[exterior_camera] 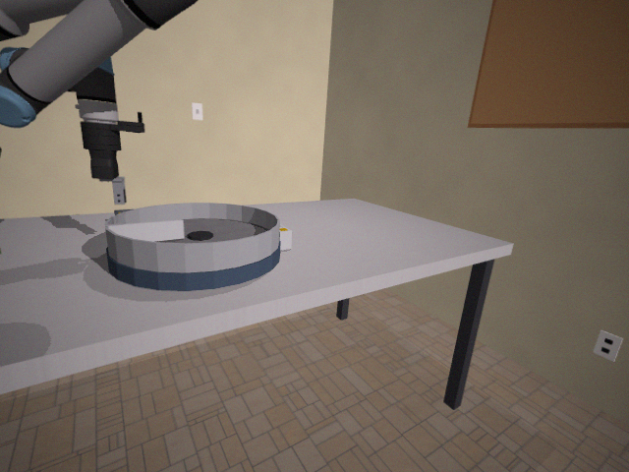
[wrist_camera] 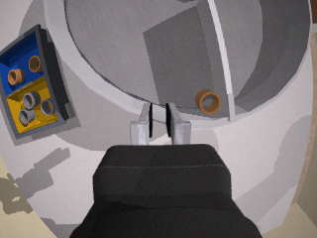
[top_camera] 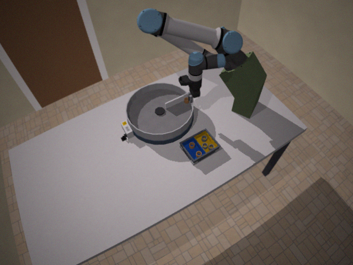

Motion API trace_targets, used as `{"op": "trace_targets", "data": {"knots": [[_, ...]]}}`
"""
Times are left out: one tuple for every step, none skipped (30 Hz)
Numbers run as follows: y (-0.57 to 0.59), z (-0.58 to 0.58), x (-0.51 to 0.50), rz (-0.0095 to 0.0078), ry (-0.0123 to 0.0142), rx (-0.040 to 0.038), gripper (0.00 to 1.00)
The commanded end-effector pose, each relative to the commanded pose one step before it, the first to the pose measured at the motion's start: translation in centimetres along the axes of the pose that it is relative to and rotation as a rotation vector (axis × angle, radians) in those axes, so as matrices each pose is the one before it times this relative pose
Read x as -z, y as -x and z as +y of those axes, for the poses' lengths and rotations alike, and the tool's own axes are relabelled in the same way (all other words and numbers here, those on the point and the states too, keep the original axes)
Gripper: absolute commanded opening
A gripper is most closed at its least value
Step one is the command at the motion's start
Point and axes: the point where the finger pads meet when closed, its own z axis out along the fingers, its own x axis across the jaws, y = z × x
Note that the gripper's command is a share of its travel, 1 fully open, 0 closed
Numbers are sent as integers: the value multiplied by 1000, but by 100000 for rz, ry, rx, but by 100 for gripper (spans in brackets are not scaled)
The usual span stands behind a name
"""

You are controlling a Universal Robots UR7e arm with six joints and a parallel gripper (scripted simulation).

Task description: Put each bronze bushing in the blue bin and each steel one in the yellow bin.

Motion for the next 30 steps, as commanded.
{"op": "trace_targets", "data": {"knots": [[-2139,29,-334,-1457,-1380,-1393,40],[-1035,10,-105,4,6,-874,40],[-1035,1,-105,4,6,-874,40],[-203,-2,-4,222,205,-234,40],[56,1,7,17,15,41,40],[48,1,6,15,12,36,40],[38,0,5,12,9,28,40],[29,0,4,9,7,22,40],[21,0,3,7,5,16,40],[16,0,2,5,4,12,40],[0,0,0,0,0,0,40],[0,0,0,0,0,0,40],[27,0,4,9,7,20,40],[5,0,1,2,1,4,40],[4,0,0,1,1,3,40],[3,0,0,1,1,2,40],[2,0,0,1,0,1,40],[1,0,0,0,0,1,40],[1,0,0,0,0,1,40],[1,0,0,0,0,1,40],[-1084,-10,-137,-297,-260,-828,40],[-1035,-17,-106,4,6,-874,40],[0,0,0,0,0,0,40],[0,0,0,0,0,0,40],[0,0,0,0,0,0,40],[5657,146,679,1306,1122,4401,40],[-630,11,-83,-138,-125,-487,40],[0,0,0,0,0,0,40],[0,0,0,0,0,0,40],[-630,8,-82,-138,-125,-487,40]]}}
